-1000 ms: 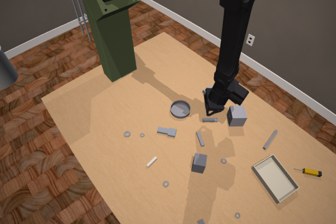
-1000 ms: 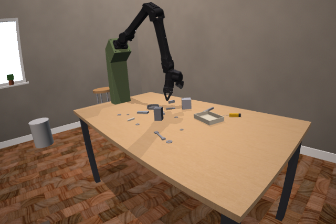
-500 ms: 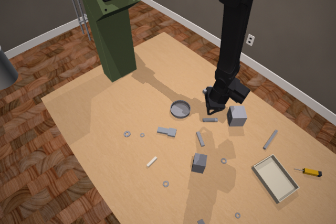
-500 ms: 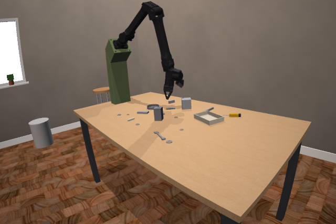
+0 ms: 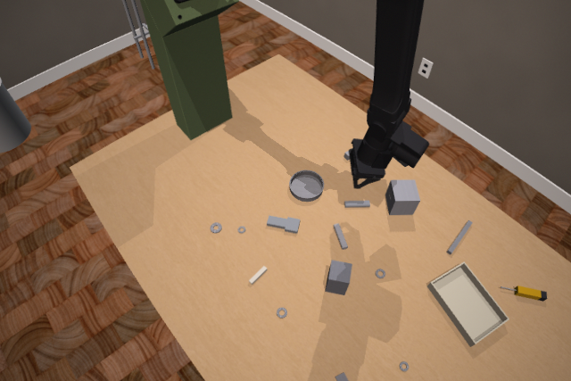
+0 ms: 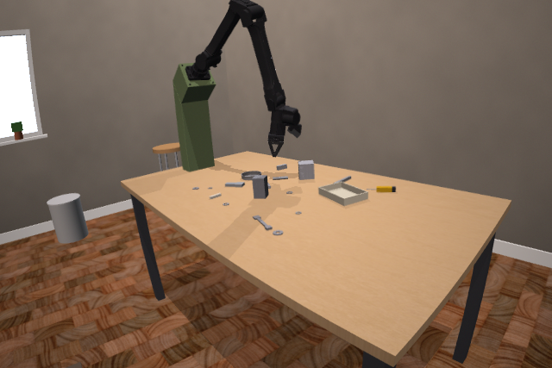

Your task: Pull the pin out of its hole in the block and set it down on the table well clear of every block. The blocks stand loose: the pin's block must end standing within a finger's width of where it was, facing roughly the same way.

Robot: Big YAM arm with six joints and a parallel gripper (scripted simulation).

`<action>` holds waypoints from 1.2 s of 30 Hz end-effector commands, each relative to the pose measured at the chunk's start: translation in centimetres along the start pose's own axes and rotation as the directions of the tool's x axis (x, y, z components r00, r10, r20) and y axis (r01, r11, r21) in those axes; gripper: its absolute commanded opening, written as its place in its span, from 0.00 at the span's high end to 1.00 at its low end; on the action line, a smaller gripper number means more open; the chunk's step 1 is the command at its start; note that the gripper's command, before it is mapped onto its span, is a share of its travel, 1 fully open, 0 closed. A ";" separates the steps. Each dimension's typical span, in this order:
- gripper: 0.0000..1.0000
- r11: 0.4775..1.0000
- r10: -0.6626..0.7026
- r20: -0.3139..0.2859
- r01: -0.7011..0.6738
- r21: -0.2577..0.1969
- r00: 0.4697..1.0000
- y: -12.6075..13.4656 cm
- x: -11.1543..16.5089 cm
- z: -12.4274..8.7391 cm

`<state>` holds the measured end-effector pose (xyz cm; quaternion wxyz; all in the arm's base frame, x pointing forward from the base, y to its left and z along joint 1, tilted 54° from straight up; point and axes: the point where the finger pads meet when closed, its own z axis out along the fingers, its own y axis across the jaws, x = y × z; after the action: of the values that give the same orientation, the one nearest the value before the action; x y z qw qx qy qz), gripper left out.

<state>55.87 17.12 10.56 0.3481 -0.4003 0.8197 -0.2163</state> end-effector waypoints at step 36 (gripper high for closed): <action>0.60 1.000 0.007 0.009 -0.007 0.000 1.000 0.1 -0.4 -1.9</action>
<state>55.01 17.07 11.20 0.3475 -0.3995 0.8203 -0.2161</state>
